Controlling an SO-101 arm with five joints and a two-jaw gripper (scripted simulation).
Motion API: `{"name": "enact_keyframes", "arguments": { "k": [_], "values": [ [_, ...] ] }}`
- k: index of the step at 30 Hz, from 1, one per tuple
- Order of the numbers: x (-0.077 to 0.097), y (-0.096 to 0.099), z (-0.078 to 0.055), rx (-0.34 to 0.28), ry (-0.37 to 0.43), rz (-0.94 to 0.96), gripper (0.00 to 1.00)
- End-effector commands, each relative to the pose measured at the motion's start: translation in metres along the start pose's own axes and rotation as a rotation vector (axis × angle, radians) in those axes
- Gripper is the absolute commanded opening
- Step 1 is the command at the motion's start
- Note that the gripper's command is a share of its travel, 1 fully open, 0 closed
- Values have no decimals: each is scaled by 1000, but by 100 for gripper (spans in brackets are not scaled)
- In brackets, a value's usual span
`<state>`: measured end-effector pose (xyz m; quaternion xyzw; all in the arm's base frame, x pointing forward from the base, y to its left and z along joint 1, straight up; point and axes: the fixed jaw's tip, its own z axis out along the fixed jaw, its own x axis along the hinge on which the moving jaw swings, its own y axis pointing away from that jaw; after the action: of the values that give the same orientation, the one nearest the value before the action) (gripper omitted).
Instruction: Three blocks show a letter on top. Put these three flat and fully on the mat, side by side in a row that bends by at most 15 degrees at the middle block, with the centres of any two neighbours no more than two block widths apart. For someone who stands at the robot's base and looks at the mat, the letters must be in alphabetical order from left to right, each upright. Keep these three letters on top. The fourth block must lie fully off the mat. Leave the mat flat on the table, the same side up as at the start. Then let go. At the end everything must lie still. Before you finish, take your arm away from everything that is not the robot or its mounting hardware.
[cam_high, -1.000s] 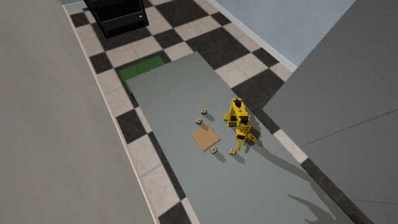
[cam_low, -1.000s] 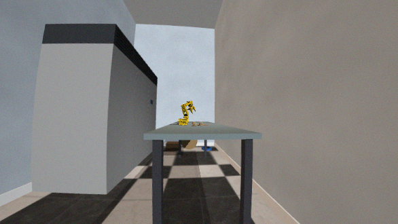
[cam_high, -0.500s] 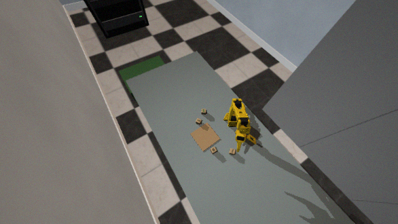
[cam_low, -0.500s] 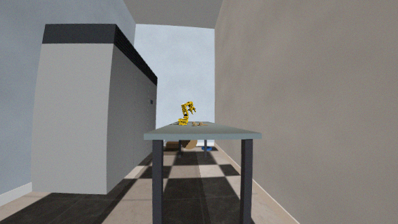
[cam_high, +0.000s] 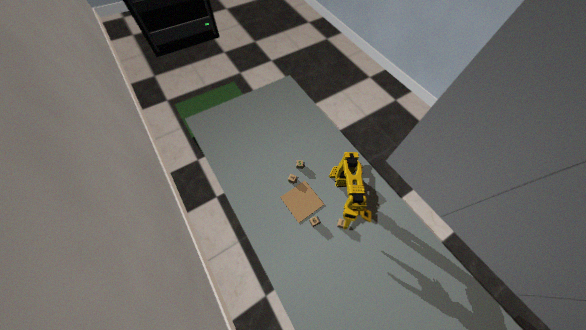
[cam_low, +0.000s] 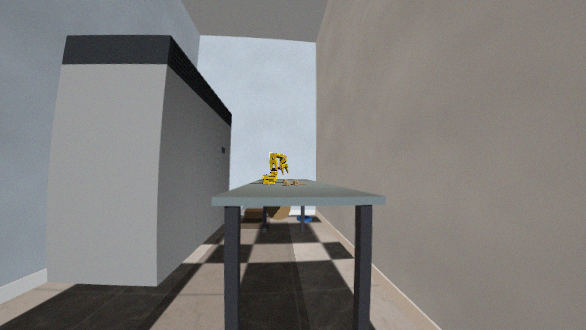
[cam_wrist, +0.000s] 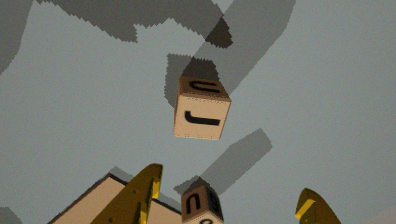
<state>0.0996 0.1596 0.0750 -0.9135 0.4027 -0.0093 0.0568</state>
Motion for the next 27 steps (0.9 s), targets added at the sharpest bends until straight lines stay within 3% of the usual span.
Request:
{"name": "enact_keyframes", "arguments": {
  "k": [1,5,27],
  "values": [
    [-4,-9,-3,36,-12,1,35],
    [-3,-8,1,9,-5,1,35],
    [-3,-7,4,-4,-1,16,35]
  ]
}}
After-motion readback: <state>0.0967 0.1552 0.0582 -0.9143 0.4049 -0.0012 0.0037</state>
